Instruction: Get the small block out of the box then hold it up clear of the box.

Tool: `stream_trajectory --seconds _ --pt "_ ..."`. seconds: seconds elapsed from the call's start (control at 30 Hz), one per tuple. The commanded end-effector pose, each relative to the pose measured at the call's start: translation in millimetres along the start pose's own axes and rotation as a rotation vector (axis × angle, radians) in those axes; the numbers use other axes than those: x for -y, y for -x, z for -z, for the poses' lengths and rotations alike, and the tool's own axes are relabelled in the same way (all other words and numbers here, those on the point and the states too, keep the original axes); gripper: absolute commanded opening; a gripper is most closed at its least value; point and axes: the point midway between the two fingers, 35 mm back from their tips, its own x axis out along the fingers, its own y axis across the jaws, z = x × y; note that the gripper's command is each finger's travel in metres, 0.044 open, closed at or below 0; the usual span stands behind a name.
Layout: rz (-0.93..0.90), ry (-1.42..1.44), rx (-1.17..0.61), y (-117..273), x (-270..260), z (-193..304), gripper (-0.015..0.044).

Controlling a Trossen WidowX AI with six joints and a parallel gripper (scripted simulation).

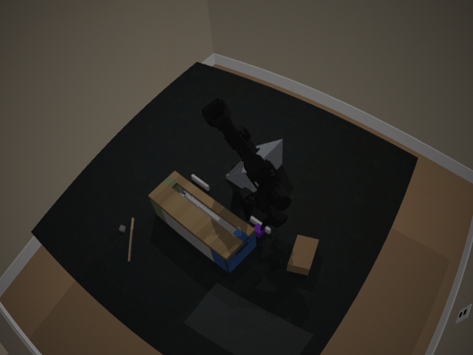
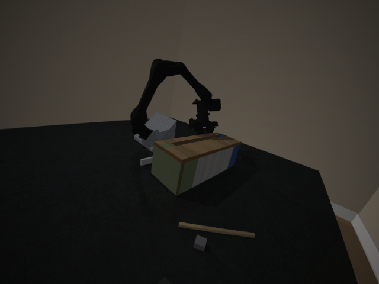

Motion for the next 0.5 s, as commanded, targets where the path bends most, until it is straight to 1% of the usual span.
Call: stream_trajectory --seconds 0.0,0.47 --pt "0.004 -0.001 -0.007 -7 0 -2 0.0285" --pt "0.004 -0.001 -0.008 -28 2 -11 0.0285"
